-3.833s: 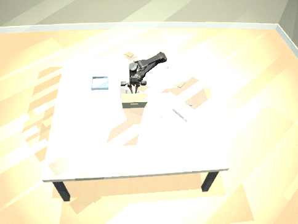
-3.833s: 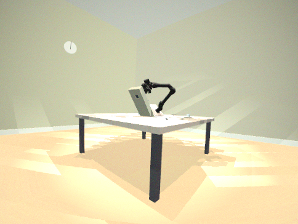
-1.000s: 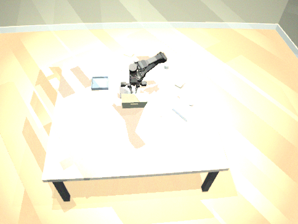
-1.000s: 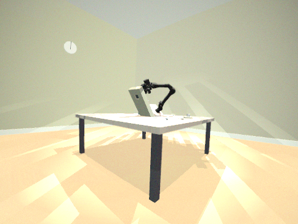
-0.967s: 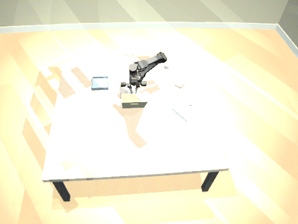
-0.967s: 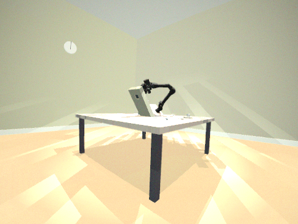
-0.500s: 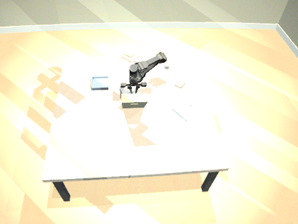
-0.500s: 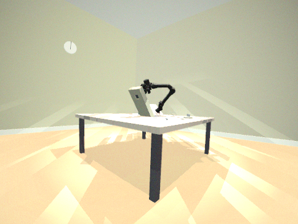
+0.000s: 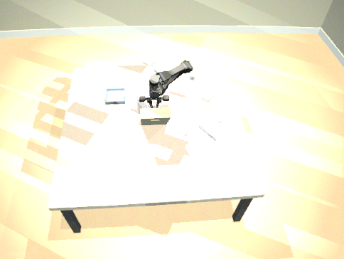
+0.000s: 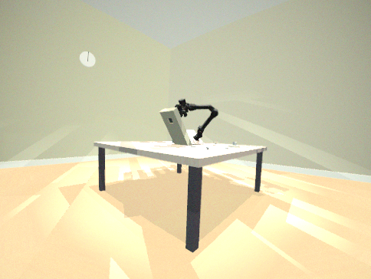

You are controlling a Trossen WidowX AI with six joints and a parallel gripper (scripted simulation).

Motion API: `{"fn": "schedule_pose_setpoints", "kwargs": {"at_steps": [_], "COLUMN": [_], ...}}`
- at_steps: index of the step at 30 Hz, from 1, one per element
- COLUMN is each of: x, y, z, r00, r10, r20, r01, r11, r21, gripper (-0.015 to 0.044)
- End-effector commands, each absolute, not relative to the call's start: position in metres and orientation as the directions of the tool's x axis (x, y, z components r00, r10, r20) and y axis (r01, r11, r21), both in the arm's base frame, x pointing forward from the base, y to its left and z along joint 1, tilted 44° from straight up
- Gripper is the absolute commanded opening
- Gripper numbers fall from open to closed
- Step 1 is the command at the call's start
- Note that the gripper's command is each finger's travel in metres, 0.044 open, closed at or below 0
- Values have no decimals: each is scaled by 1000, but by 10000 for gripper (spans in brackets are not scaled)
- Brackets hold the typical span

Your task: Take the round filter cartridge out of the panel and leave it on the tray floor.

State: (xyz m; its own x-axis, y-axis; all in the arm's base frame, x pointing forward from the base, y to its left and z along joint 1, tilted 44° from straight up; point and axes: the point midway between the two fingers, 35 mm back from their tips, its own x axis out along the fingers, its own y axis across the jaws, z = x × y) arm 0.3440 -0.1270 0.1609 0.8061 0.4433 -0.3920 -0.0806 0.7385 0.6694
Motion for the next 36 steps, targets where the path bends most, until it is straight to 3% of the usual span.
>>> {"fn": "schedule_pose_setpoints", "kwargs": {"at_steps": [1, 5, 15, 20, 36], "x": [347, 347, 345, 346, 350], "y": [-124, -124, -127, -125, -122], "z": [158, 158, 160, 159, 157], "r00": [802, 802, 807, 805, 802], "r10": [445, 445, 443, 444, 445], "r20": [-398, -398, -392, -394, -398], "r01": [-78, -78, -80, -56, 259], "r11": [739, 739, 738, 718, 342], "r21": [669, 669, 670, 694, 904], "gripper": [90, 90, 4, 0, 0]}}
